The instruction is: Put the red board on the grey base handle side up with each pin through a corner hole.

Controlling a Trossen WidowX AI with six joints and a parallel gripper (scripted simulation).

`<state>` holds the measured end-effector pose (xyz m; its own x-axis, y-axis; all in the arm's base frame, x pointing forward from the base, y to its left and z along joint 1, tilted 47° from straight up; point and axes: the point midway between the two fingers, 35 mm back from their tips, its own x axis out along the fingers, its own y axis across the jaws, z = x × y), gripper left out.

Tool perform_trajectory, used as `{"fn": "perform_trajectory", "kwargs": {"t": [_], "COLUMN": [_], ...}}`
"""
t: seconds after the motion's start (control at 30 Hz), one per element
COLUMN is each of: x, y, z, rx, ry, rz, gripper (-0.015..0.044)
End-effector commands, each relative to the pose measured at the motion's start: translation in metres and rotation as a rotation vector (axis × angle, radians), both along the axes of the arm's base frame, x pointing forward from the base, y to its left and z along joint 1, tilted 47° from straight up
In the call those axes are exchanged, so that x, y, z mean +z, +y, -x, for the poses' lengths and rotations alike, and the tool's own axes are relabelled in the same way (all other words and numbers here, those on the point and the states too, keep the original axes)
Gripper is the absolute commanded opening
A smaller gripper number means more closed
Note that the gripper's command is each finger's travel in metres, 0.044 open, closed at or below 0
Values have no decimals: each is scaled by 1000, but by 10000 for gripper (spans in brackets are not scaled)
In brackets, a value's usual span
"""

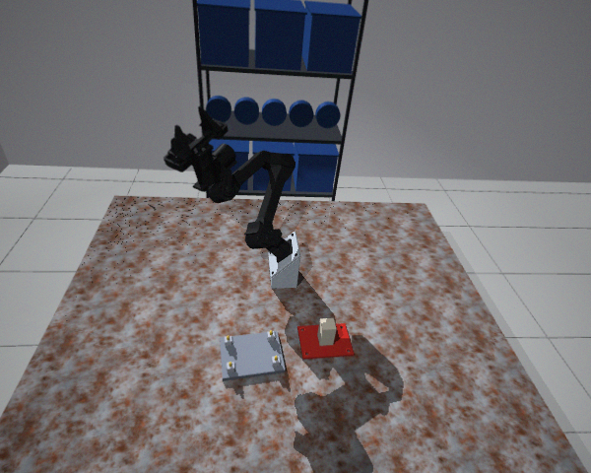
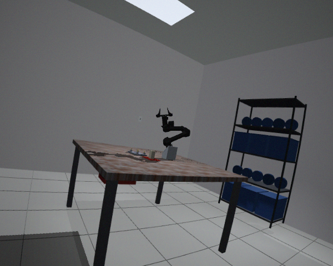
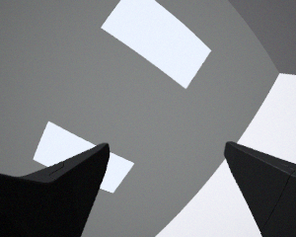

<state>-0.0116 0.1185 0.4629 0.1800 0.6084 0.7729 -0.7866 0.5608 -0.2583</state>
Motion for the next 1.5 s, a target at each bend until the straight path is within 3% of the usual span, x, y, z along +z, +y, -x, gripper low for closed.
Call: {"fn": "perform_trajectory", "kwargs": {"t": [0.0, 0.2, 0.4, 0.6, 0.83, 1.03, 1.3, 1.47], "x": [1, 29, 47, 30, -30, -109, -203, -277], "y": [-1, -40, -90, -118, -117, -91, -53, -26], "z": [-1, -38, -121, -218, -321, -386, -421, -425], "rx": [1, 57, 98, 77, -26, -164, -344, -571], "ry": [2, 132, 392, 699, 1079, 1411, 1728, 1953], "rz": [-4, -179, -422, -603, -707, -687, -569, -354], "gripper": [426, 440, 440, 440, 440, 440, 440, 440]}}
